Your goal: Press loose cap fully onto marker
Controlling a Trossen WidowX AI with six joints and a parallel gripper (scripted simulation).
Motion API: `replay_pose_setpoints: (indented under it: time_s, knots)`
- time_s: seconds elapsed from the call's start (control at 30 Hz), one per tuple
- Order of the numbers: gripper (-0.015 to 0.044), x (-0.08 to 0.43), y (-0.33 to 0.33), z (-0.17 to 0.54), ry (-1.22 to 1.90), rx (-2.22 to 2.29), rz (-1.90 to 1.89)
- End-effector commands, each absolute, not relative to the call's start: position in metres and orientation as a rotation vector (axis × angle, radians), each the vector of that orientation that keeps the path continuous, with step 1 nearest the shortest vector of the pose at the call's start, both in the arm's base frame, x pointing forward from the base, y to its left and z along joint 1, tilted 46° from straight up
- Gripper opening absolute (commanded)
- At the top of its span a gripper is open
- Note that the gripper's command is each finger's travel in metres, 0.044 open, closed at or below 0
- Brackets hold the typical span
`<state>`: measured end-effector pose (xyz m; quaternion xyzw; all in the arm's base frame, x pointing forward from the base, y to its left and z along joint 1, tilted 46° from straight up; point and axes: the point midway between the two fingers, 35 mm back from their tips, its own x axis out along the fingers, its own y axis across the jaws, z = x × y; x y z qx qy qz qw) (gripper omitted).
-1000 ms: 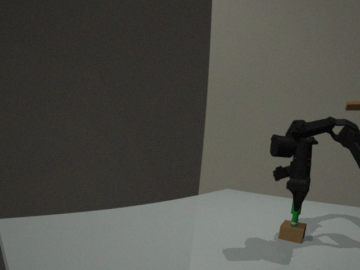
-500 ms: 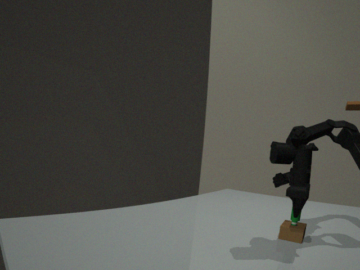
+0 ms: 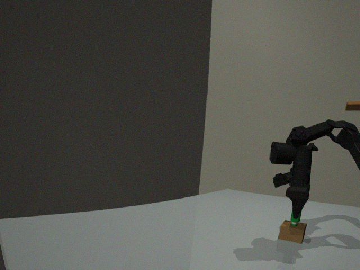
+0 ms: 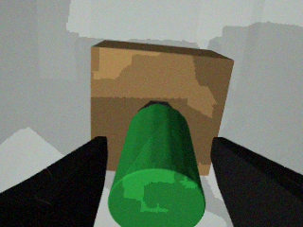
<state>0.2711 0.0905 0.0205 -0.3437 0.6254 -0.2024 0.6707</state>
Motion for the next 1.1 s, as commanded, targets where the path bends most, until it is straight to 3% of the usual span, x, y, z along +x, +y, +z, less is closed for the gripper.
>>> replay_pose_setpoints:
  time_s: [0.0, 0.13, 0.63, 1.07]
  knots:
    - [0.0341, 0.271, 0.091, 0.021, 1.409, -0.775, -0.456]
    - [0.044, 0.271, 0.091, 0.021, 1.409, -0.775, -0.456]
    - [0.044, 0.26, 0.143, 0.073, 1.412, -0.774, -0.454]
    - [0.0099, 0.26, 0.139, 0.063, 1.386, -0.723, -0.496]
